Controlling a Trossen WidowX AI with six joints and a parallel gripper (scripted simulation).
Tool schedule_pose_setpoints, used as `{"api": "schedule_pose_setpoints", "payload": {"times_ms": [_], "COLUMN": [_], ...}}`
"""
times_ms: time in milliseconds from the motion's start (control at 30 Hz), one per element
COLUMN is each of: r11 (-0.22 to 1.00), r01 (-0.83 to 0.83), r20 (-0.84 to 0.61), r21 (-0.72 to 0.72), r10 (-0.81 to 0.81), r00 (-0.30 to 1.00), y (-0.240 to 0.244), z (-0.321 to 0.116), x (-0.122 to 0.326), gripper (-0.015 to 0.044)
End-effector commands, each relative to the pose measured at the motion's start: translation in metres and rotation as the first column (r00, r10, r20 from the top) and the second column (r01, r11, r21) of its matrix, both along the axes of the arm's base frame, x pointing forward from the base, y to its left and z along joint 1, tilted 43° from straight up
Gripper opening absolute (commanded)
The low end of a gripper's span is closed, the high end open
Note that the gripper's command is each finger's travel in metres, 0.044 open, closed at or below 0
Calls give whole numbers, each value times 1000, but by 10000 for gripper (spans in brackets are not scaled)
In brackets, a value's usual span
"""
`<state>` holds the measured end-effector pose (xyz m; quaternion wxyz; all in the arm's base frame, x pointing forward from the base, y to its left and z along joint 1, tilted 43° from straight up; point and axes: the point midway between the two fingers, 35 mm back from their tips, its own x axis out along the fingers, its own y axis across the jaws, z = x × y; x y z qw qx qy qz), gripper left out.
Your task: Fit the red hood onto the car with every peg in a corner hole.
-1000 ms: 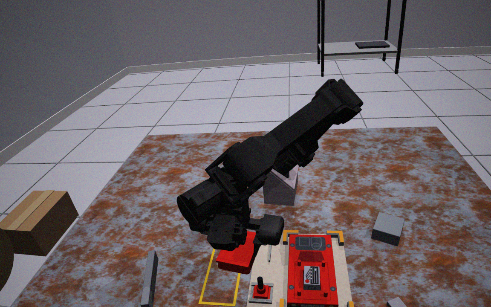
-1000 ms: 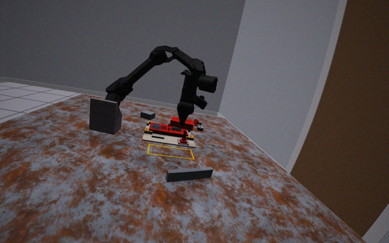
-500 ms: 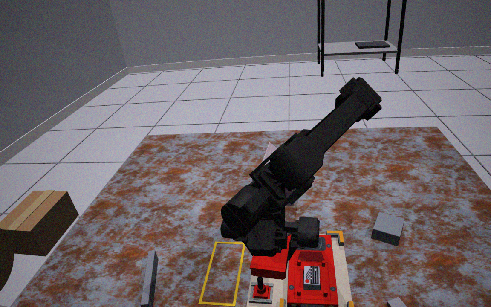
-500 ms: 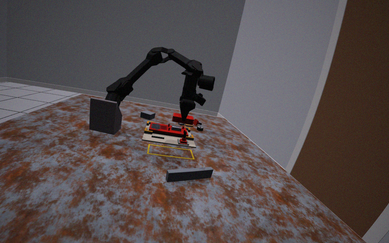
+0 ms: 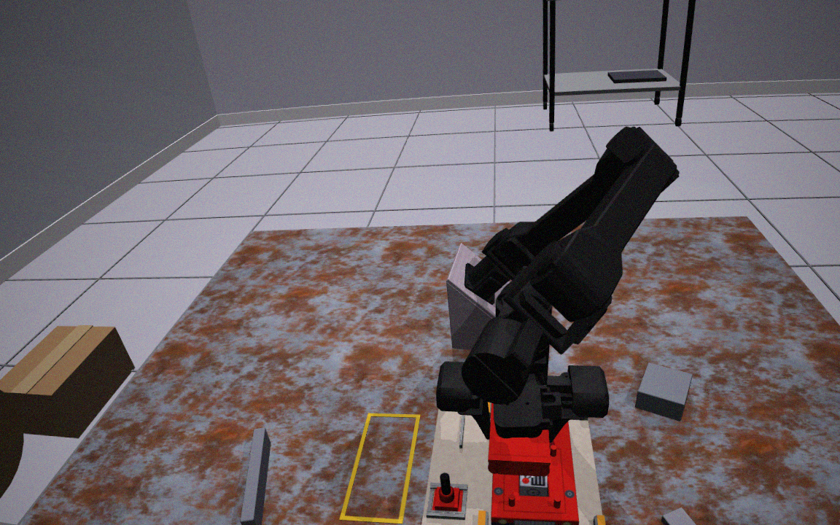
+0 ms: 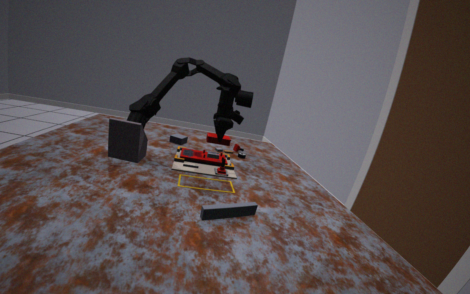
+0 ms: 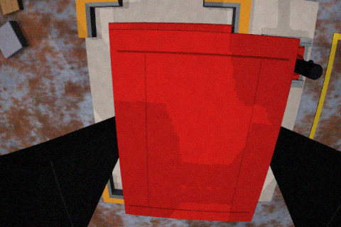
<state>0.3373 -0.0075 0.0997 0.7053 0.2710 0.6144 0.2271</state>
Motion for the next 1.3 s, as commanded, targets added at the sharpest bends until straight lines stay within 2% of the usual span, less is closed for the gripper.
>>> {"api": "schedule_pose_setpoints", "payload": {"times_ms": [0,267,633,1267], "r11": [1000,1000,1000,1000], "r01": [-11,-13,-13,-13], "r20": [0,2,3,3], "r21": [11,12,14,14], "r10": [11,13,13,13], "r00": [1000,1000,1000,1000], "y": [13,18,50,50], "z": [8,7,-24,-25], "x": [-6,-3,2,2], "gripper": [0,0,0,0]}}
